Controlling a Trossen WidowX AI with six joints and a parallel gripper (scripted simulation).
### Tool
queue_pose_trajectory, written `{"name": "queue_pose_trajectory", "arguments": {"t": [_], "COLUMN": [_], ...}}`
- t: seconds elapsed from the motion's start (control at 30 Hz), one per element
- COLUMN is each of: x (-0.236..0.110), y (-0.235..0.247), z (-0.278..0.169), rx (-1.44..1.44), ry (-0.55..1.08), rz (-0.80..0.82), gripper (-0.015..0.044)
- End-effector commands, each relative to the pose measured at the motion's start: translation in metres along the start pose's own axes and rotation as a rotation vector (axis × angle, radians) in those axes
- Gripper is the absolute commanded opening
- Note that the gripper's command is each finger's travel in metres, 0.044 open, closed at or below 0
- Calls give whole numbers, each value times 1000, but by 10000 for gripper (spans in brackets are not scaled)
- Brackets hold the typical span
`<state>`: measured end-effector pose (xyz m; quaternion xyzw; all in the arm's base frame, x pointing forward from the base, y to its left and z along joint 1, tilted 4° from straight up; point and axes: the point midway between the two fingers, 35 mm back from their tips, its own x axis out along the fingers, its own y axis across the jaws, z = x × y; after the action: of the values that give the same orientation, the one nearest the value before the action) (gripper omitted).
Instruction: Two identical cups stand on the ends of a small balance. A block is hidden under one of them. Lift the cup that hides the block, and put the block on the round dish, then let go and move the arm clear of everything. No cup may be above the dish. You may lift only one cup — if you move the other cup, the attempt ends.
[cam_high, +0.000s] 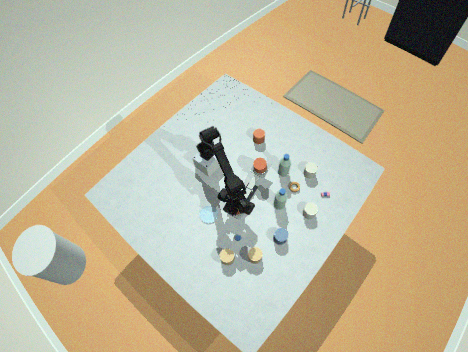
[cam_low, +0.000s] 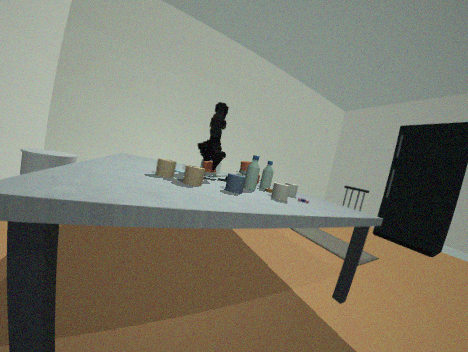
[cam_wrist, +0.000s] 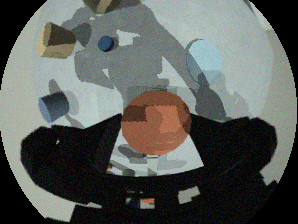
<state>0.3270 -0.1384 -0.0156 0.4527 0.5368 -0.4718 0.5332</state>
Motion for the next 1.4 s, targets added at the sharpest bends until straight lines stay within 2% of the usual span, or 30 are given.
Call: {"name": "queue_pose_trajectory", "arguments": {"t": [0.0, 0.03, 0.43, 0.83, 1.37], "x": [7, 7, 7, -3, -22], "y": [-2, -2, -2, 0, 3], "z": [-1, -1, -1, 0, 2], "rx": [0, 0, 0, 0, 0], "ry": [3, 3, 3, 3, 3], "rz": [-11, -11, -11, -11, -11], "gripper": [414, 387, 308, 0, 0]}}
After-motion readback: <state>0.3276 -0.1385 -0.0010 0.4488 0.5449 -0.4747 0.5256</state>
